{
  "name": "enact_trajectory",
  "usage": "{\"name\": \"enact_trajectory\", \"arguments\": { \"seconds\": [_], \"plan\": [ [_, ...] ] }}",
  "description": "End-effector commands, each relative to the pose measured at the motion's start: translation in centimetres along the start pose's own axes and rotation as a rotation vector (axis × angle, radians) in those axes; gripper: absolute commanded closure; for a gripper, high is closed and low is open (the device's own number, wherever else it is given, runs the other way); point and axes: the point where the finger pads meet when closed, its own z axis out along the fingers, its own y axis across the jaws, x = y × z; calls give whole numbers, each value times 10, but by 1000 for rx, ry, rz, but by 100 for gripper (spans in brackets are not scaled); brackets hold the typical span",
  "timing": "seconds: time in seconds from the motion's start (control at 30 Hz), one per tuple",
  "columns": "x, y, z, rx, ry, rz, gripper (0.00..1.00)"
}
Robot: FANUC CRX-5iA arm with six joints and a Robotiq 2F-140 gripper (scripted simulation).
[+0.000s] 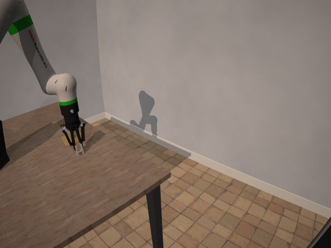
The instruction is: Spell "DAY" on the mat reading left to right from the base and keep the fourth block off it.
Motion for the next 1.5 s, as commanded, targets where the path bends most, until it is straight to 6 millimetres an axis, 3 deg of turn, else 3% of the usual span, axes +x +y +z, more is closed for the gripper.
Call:
{"name": "enact_trajectory", "arguments": {
  "seconds": [0.0, 0.2, 0.37, 0.43, 0.6, 0.73, 1.27, 1.47],
  "plan": [
    [0, 0, 0, 0, 0, 0, 87],
    [0, 0, -10, 0, 0, 0, 87],
    [0, 0, -41, 0, 0, 0, 87],
    [0, 0, -41, 0, 0, 0, 87],
    [0, 0, -78, 0, 0, 0, 87],
    [0, 0, -96, 0, 0, 0, 87],
    [1, 0, -100, 0, 0, -15, 87],
    [9, 3, -100, 1, 1, -187, 87]
  ]
}}
